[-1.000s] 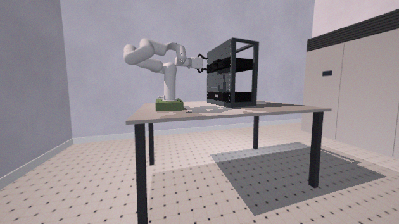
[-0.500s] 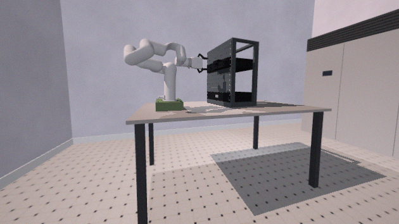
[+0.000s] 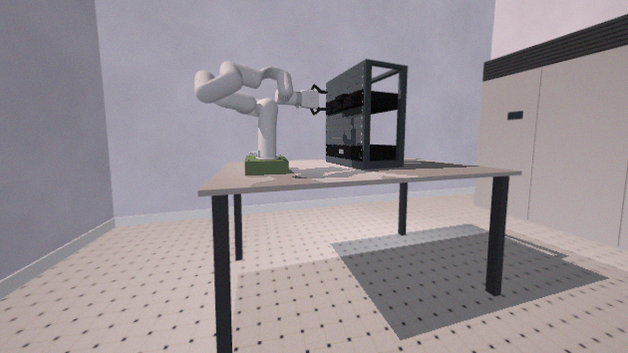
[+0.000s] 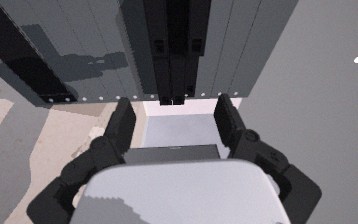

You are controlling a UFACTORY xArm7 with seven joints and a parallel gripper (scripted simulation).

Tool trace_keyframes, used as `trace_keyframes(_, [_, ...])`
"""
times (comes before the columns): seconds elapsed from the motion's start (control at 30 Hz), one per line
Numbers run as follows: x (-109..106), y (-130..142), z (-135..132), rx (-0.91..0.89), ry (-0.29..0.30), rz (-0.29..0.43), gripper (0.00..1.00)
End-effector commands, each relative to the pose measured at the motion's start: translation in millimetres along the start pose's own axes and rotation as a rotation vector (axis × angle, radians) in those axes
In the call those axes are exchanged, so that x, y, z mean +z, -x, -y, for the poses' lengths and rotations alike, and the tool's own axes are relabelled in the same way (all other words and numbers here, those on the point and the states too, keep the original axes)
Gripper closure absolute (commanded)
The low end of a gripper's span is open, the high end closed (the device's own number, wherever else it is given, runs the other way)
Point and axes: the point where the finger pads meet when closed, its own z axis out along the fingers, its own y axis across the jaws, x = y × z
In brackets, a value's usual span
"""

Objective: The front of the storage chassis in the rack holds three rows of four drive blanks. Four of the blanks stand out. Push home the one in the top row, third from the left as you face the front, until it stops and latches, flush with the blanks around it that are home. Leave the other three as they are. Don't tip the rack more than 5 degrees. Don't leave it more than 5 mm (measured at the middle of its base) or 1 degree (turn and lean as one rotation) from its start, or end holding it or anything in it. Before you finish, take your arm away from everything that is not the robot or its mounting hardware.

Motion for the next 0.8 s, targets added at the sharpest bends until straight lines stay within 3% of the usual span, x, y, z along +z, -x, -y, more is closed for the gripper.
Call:
trace_keyframes(0.0, [0.3, 0.7, -1.0, 0.0, 0.002, 0.001, 0.0])
trace_keyframes(0.3, [12.2, 1.4, 6.6, 0.0, 0.002, 0.002, 0.0])
trace_keyframes(0.77, [12.3, 1.4, 6.7, 0.0, 0.002, 0.002, 0.0])
